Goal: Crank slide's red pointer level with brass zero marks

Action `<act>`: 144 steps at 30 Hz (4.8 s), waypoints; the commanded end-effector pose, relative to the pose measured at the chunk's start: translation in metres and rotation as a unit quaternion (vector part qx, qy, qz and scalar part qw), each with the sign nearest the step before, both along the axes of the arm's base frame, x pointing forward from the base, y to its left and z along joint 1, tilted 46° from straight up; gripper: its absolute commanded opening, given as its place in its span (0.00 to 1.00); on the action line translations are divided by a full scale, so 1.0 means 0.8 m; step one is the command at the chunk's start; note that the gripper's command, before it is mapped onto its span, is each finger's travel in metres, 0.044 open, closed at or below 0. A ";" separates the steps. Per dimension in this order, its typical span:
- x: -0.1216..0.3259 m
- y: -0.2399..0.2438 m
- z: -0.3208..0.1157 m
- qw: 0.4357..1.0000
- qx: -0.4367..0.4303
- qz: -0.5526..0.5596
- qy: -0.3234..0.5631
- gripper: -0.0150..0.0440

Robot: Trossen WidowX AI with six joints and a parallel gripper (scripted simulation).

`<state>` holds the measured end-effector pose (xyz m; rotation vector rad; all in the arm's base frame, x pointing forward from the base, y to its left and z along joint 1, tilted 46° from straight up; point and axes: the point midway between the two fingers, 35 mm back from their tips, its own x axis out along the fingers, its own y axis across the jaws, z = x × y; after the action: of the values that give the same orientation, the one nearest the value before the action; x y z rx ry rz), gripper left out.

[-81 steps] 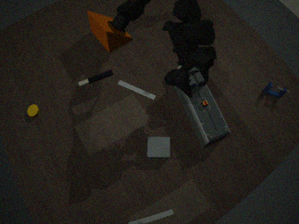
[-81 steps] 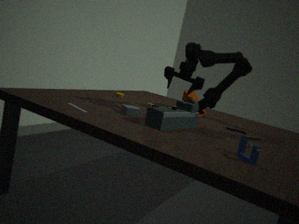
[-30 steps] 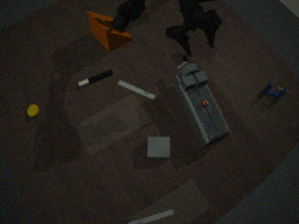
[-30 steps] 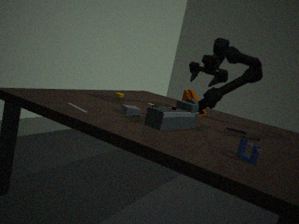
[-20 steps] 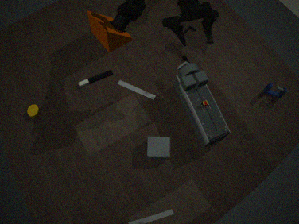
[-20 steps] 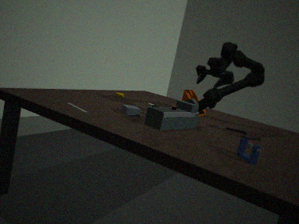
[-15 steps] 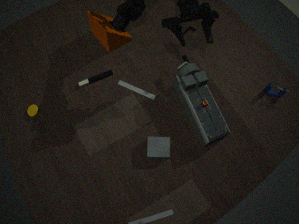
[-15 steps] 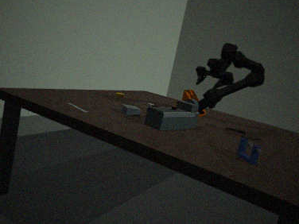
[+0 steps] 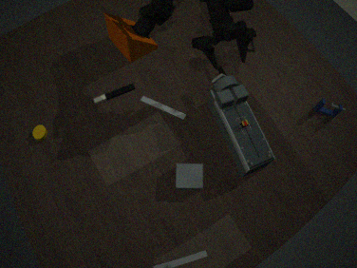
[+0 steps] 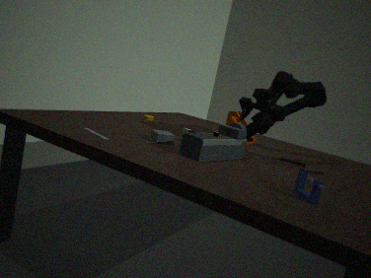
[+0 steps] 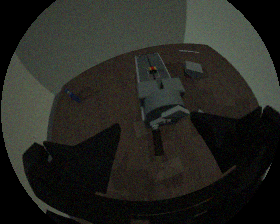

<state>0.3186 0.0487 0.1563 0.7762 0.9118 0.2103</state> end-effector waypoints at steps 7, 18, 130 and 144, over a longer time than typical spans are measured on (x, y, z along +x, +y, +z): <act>-0.011 0.026 -0.028 1.000 0.002 -0.004 0.001 1.00; -0.011 0.040 -0.043 1.000 0.002 -0.003 0.002 1.00; -0.014 0.062 -0.048 1.000 0.003 -0.004 0.001 0.25; -0.013 0.052 -0.043 1.000 0.003 -0.004 0.001 0.25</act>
<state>0.3078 0.0944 0.1194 0.7840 0.9142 0.2109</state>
